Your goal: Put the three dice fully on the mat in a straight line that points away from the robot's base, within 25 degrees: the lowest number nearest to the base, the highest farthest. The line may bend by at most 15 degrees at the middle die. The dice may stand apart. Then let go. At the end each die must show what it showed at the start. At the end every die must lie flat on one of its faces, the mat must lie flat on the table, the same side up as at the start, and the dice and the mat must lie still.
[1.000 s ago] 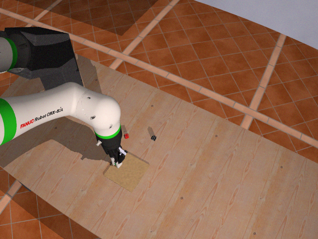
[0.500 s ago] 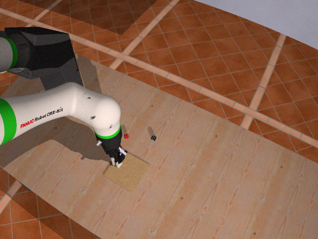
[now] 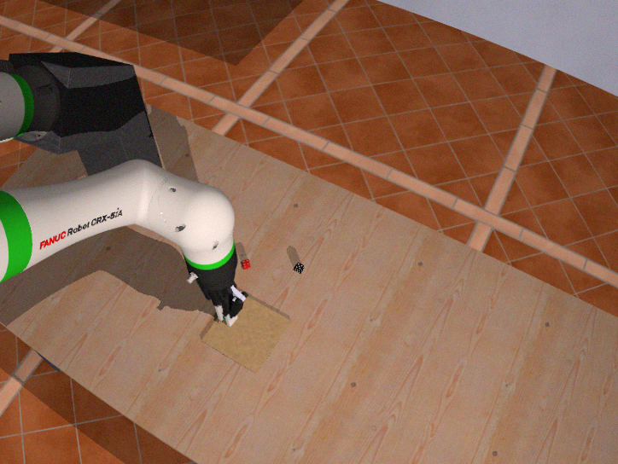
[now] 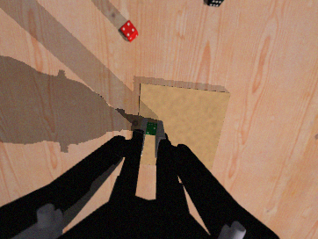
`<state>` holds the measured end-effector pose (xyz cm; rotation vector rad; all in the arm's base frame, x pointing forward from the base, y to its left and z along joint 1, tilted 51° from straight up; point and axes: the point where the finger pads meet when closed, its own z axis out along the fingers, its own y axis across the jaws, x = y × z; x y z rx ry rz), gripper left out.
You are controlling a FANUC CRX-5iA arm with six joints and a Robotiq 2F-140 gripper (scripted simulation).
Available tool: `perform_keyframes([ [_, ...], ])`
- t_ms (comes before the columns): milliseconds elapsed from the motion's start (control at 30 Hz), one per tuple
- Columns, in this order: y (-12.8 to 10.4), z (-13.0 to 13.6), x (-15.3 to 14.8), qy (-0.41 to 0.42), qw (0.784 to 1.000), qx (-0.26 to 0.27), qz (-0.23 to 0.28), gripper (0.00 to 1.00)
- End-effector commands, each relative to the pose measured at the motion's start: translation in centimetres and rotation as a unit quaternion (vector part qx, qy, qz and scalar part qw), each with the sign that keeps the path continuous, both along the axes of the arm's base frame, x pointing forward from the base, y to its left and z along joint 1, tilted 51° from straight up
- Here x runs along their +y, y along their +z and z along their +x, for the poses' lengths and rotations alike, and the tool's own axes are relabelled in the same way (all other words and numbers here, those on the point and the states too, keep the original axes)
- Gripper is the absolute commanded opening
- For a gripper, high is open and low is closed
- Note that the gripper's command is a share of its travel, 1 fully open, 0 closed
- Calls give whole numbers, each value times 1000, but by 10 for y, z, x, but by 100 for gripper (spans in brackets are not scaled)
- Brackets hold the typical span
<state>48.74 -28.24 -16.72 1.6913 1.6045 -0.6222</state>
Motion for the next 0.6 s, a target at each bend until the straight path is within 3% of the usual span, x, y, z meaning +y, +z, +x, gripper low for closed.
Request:
perform_keyframes([
  [0, 0, 0, 0, 0, 1000, 0, 0, 11],
  [267, 0, 0, 0, 0, 1000, 0, 0, 19],
  [567, 0, 0, 0, 0, 1000, 0, 0, 19],
])
